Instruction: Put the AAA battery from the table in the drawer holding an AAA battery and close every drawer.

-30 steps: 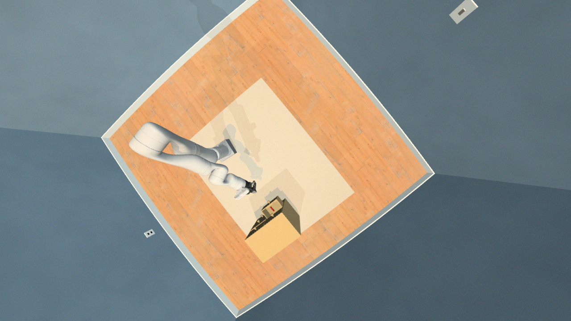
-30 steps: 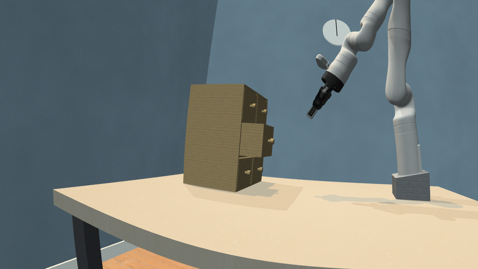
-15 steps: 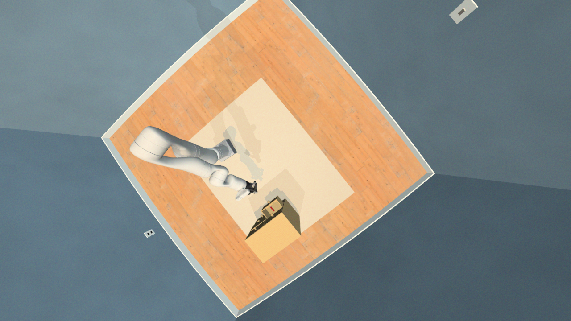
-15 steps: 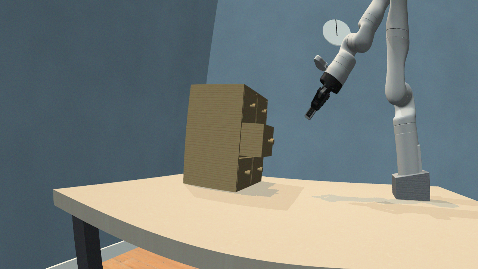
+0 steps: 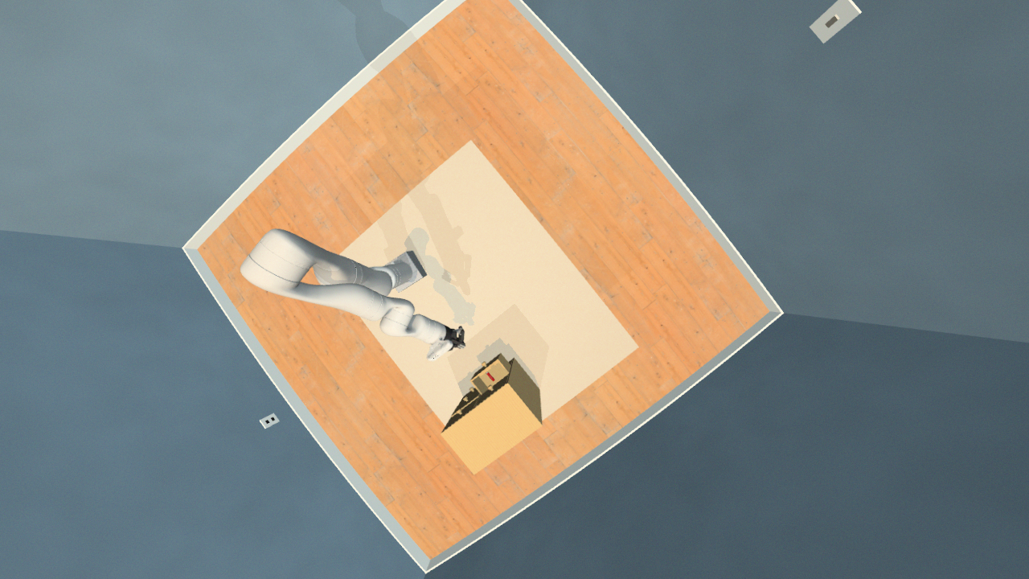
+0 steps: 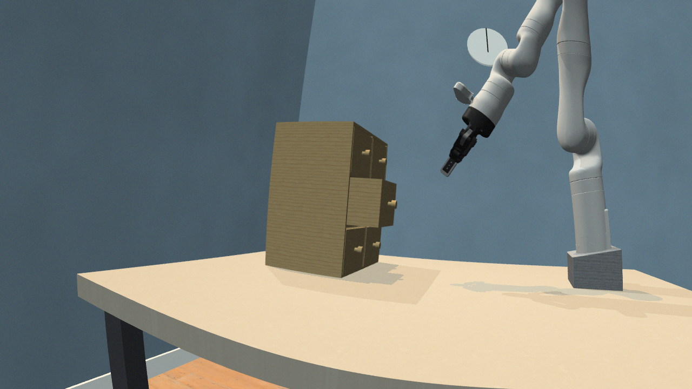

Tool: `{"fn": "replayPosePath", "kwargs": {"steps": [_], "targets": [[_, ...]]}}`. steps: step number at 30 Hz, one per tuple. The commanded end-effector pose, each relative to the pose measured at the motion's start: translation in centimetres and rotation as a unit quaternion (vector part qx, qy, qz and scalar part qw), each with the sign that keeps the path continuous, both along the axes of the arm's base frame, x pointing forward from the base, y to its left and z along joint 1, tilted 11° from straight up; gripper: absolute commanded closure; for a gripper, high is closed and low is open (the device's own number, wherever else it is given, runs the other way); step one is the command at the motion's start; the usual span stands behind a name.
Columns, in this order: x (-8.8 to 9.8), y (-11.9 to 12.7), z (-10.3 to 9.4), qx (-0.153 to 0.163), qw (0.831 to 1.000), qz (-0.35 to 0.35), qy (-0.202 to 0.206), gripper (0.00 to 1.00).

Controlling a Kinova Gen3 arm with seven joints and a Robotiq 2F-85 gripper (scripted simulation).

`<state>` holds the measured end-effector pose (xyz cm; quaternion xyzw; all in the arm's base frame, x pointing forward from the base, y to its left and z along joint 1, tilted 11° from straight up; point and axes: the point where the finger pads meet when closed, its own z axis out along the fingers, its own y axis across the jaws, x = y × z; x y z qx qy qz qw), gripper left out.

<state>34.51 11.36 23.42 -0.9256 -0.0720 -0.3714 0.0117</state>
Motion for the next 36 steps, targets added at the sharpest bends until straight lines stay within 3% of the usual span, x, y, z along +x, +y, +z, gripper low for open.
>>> {"fn": "replayPosePath", "kwargs": {"steps": [1, 36], "targets": [[0.2, -0.6, -0.2, 0.005, 1.0, -0.01, -0.025, 1.0], [2.2, -0.3, -1.7, 0.006, 1.0, -0.01, -0.026, 1.0]]}}
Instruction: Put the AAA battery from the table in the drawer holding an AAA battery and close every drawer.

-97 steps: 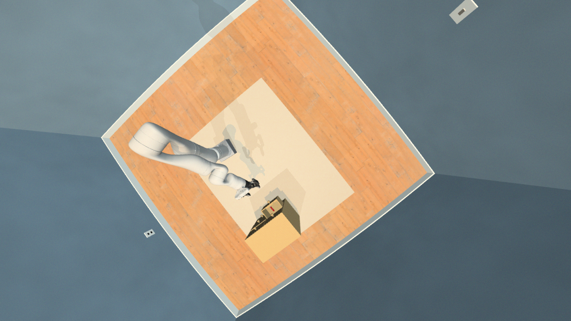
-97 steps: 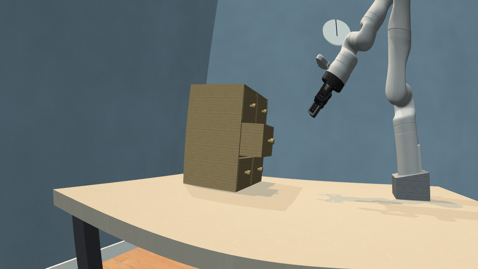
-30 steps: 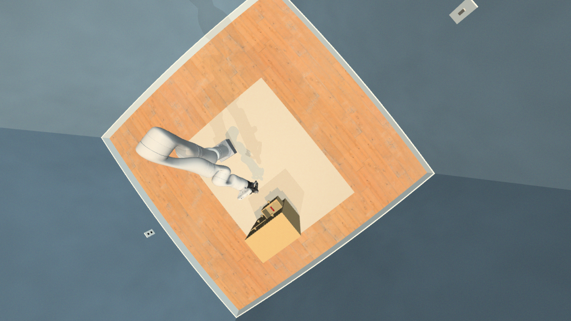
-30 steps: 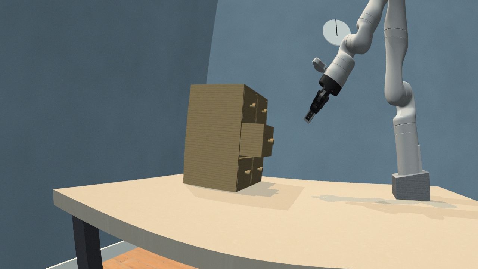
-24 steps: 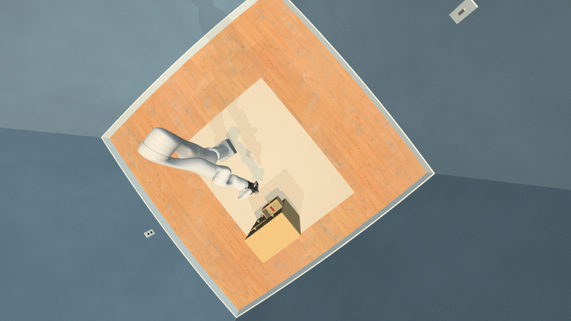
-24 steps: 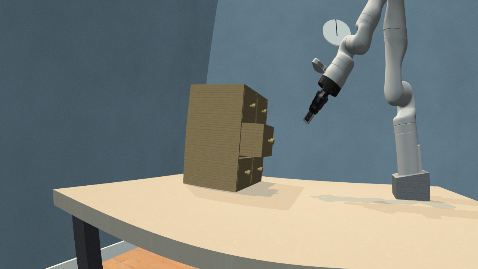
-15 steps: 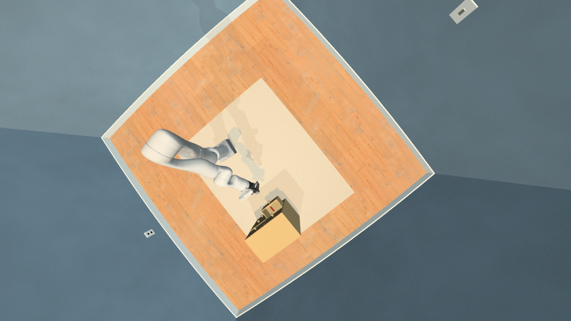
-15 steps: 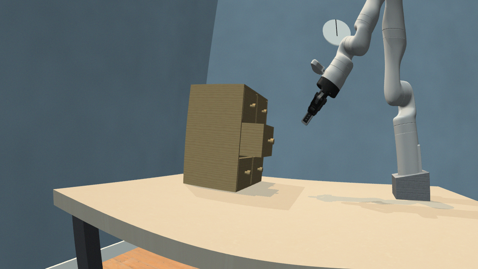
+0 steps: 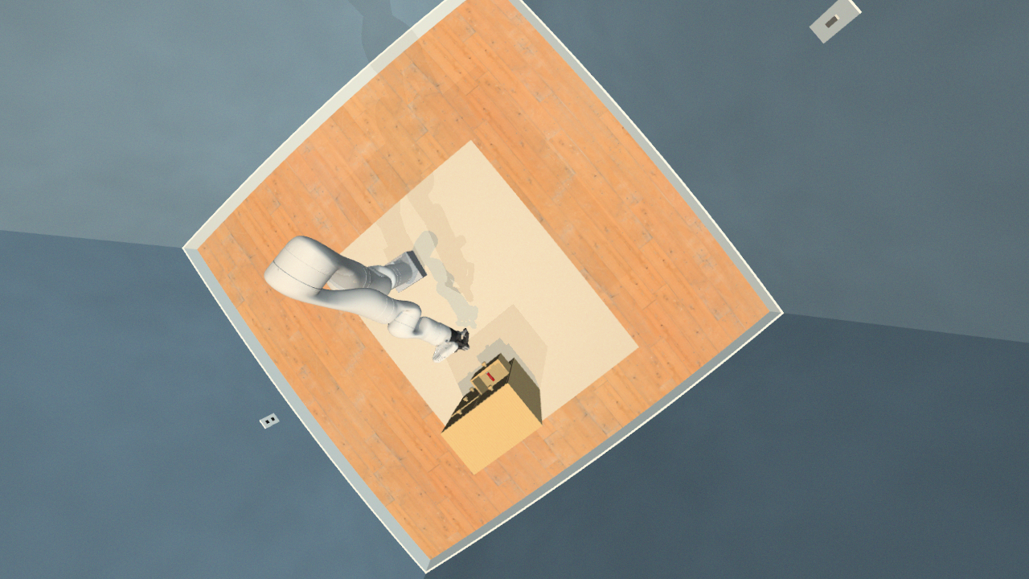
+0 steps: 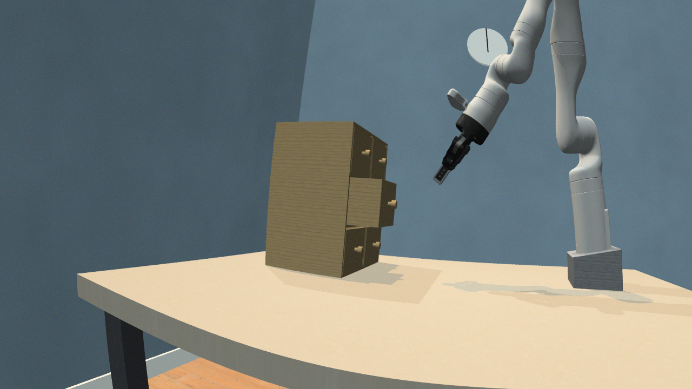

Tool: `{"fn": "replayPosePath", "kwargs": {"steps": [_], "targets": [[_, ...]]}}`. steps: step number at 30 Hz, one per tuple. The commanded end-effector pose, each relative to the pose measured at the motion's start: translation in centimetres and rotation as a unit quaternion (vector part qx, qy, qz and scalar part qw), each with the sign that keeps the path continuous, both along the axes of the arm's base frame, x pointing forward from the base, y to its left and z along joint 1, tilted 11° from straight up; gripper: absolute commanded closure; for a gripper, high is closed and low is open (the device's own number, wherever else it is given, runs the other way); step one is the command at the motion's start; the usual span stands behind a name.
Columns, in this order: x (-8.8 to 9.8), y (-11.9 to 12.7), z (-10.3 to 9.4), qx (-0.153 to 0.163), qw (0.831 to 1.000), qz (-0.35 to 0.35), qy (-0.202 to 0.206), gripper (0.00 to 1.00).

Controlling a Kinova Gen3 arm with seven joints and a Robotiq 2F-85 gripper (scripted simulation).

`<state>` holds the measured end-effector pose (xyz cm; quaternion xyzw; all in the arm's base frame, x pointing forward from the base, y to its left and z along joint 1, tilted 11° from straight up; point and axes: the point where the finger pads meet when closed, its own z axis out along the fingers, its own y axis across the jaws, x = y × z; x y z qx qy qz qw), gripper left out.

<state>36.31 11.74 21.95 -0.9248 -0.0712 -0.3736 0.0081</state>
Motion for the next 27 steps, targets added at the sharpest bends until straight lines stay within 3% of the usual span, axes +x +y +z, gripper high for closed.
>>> {"fn": "replayPosePath", "kwargs": {"steps": [1, 27], "targets": [[0.5, -0.7, -0.2, 0.009, 1.0, -0.008, -0.023, 1.0], [2.3, -0.4, -1.8, 0.01, 1.0, -0.007, -0.023, 1.0]]}}
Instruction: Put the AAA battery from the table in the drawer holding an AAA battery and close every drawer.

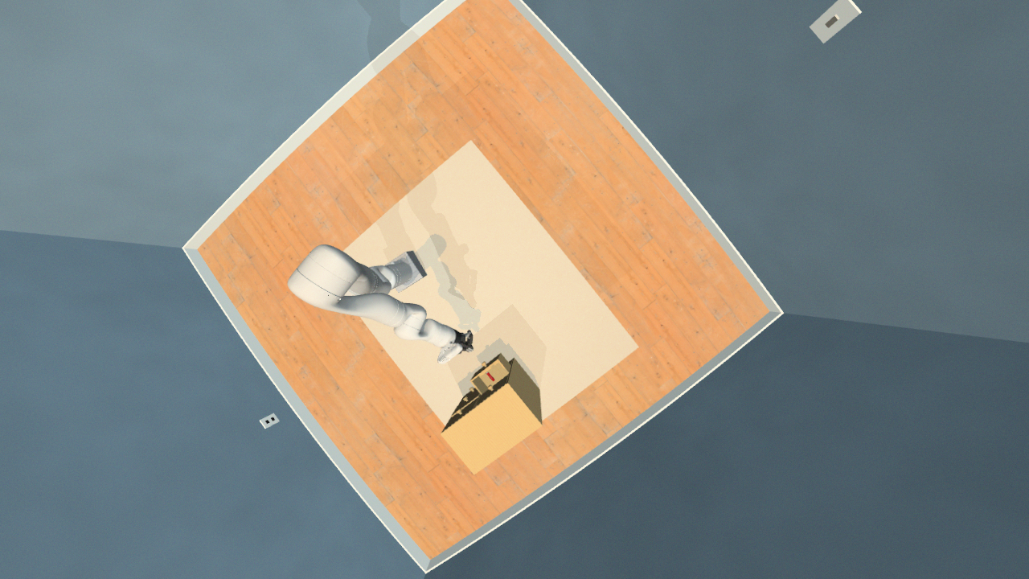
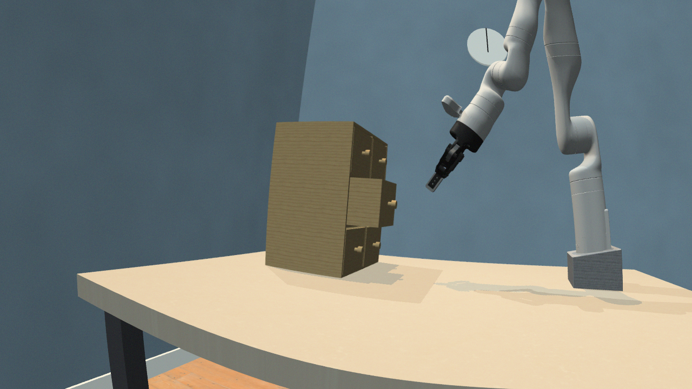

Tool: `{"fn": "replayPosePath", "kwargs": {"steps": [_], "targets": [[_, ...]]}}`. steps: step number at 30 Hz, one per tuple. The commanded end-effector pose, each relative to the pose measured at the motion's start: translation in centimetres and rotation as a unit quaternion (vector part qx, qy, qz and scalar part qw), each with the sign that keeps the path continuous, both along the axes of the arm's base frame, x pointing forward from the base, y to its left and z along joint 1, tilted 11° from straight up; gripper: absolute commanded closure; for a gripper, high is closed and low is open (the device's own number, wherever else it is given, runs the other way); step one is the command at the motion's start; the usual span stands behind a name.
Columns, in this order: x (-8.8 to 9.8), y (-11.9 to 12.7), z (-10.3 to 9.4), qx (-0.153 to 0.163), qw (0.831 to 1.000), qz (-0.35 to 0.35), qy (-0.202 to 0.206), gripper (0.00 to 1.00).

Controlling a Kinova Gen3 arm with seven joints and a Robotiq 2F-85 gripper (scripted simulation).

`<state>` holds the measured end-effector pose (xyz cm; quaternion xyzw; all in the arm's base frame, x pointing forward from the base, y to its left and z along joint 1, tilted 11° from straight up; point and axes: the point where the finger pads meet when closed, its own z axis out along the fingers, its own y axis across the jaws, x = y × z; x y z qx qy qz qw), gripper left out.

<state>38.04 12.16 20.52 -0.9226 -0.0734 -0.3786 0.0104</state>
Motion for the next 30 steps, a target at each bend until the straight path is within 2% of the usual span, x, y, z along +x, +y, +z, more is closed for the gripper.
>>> {"fn": "replayPosePath", "kwargs": {"steps": [1, 30], "targets": [[0.7, -0.8, -0.5, 0.008, 1.0, -0.01, -0.017, 1.0], [3.2, -0.5, -2.6, 0.009, 1.0, -0.009, -0.017, 1.0]]}}
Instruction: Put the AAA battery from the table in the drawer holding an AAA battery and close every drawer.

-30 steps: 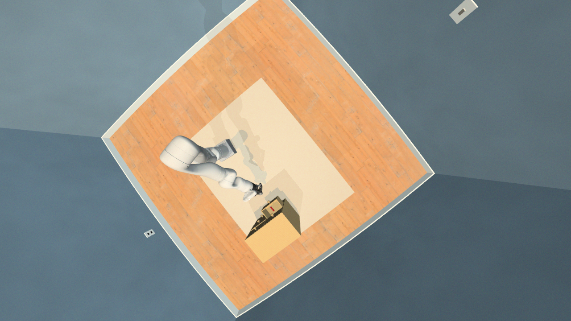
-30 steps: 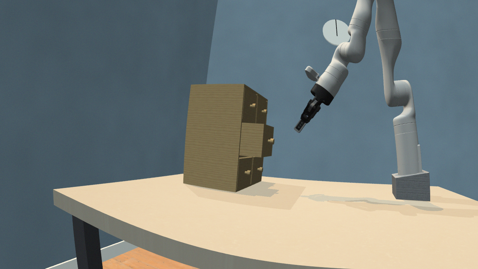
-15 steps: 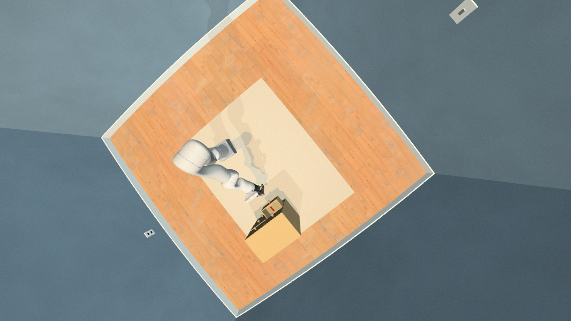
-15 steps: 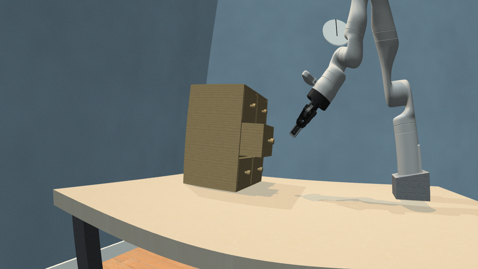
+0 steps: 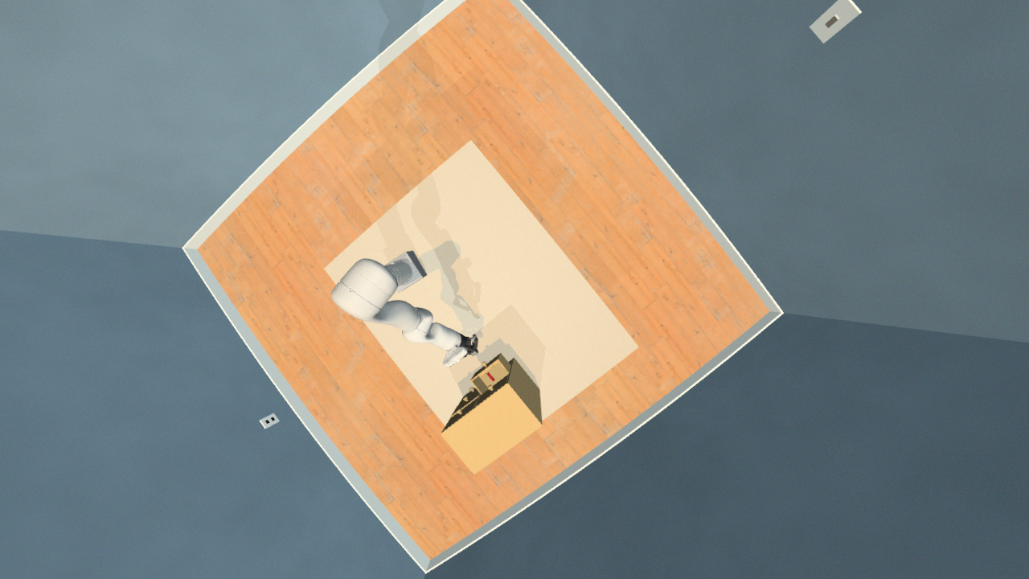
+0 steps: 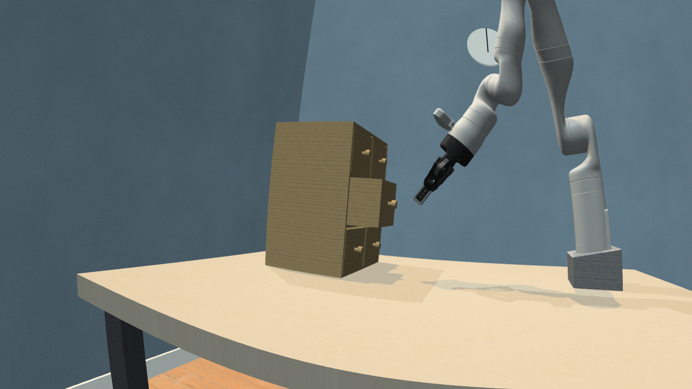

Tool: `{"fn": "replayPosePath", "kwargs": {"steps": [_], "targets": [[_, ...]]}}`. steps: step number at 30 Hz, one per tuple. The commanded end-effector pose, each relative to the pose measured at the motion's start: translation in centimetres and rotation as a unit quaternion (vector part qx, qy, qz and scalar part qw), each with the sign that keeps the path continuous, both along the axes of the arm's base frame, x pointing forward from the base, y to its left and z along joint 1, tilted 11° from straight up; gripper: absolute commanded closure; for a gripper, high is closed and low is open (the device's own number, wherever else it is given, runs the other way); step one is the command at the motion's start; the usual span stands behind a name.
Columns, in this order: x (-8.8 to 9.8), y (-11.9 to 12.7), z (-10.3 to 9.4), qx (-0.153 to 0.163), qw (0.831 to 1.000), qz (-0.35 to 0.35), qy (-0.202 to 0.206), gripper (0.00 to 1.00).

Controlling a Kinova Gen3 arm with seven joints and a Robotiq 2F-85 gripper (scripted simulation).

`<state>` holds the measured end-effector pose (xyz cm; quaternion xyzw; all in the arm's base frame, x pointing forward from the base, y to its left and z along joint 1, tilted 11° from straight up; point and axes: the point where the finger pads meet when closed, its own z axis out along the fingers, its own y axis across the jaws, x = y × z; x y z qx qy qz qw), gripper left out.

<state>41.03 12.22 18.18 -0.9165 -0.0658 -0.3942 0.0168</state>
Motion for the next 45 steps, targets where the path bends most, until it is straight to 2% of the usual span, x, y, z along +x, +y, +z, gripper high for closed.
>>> {"fn": "replayPosePath", "kwargs": {"steps": [1, 45], "targets": [[0.25, -0.58, -0.3, -0.001, 1.0, -0.005, -0.001, 1.0], [0.48, -0.58, -0.62, -0.001, 1.0, -0.005, 0.0, 1.0]]}}
